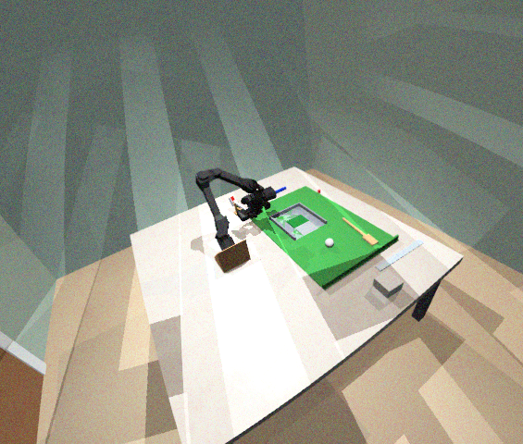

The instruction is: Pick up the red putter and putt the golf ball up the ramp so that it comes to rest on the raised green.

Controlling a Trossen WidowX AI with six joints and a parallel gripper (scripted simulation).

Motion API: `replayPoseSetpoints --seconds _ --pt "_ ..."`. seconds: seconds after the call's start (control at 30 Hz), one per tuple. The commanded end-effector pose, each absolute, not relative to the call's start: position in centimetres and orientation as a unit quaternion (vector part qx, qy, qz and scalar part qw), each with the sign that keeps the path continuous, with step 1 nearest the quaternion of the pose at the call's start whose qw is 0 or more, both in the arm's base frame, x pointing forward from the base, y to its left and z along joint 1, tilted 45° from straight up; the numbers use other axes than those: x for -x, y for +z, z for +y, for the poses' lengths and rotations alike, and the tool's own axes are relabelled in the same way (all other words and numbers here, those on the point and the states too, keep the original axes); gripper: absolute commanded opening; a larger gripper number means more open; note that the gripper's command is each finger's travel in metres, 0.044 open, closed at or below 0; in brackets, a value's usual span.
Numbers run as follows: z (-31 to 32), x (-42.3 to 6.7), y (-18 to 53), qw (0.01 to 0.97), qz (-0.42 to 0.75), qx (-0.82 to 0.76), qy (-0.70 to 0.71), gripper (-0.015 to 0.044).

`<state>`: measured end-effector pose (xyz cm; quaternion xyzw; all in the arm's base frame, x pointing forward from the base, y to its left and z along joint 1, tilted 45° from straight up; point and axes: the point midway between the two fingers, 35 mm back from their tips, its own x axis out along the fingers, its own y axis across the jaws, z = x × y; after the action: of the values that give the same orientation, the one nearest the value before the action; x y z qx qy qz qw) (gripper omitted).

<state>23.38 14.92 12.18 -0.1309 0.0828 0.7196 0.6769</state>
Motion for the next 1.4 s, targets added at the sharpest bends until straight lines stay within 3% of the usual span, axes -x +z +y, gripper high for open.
replayPoseSetpoints --seconds 0.0,0.67,1.37 --pt "13.6 -24.0 13.6 0.687 0.084 0.133 0.71 0.0" --pt "9.2 -23.3 18.7 0.702 0.105 0.12 0.694 0.0" --pt "0.4 -28.6 11.7 0.75 0.28 0.028 0.598 0.0"
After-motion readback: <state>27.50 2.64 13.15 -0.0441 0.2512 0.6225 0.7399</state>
